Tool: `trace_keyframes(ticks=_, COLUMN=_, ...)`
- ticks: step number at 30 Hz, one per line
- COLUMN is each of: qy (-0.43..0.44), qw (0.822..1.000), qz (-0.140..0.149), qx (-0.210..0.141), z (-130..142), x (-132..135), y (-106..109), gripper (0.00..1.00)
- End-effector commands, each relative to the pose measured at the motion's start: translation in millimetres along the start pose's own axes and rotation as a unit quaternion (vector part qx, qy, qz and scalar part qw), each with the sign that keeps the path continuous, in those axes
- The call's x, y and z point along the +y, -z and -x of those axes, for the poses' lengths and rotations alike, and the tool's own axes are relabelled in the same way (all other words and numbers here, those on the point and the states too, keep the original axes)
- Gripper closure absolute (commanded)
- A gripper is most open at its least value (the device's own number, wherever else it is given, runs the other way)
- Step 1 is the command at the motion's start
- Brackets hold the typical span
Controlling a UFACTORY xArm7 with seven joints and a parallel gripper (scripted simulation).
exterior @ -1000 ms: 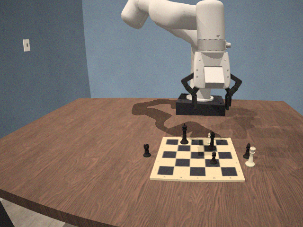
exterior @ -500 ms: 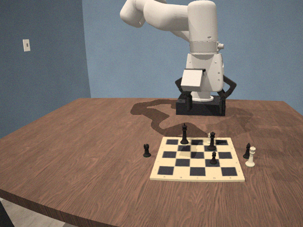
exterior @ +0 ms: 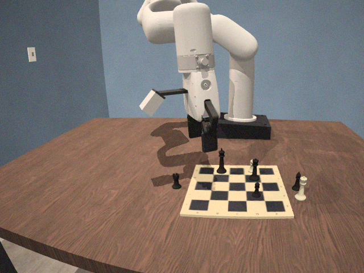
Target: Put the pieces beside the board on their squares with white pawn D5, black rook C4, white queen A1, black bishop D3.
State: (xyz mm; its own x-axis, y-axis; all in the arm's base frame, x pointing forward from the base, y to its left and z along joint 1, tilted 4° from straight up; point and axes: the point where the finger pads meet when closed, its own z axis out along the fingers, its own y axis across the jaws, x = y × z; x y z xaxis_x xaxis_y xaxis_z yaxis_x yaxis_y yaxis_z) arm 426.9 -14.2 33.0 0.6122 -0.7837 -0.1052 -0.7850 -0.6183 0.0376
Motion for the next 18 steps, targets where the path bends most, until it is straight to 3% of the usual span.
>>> trace_keyframes(ticks=1, qy=-0.139, qw=0.99, qz=-0.002, qx=0.004, z=-37, x=1, y=1, gripper=0.0)
trace_keyframes(ticks=6, qy=-0.28, qw=0.96, qz=-0.008, qx=0.006, z=-59, x=6, y=4, gripper=0.0)
trace_keyframes(ticks=8, qy=-0.28, qw=0.96, qz=-0.008, qx=0.006, z=-59, x=6, y=4, gripper=0.0)
trace_keyframes(ticks=9, qy=-0.357, qw=0.934, qz=-0.01, qx=0.007, z=-61, x=7, y=4, gripper=0.0)
trace_keyframes(ticks=13, qy=-0.436, qw=0.9, qz=-0.011, qx=0.008, z=-63, x=7, y=5, gripper=0.0)
trace_keyframes(ticks=14, qy=-0.46, qw=0.888, qz=-0.011, qx=0.009, z=-63, x=7, y=5, gripper=0.63)
trace_keyframes(ticks=17, qy=-0.524, qw=0.852, qz=-0.011, qx=0.014, z=-63, x=7, y=5, gripper=0.63)
trace_keyframes(ticks=18, qy=-0.524, qw=0.852, qz=-0.011, qx=0.014, z=-63, x=7, y=5, gripper=0.63)
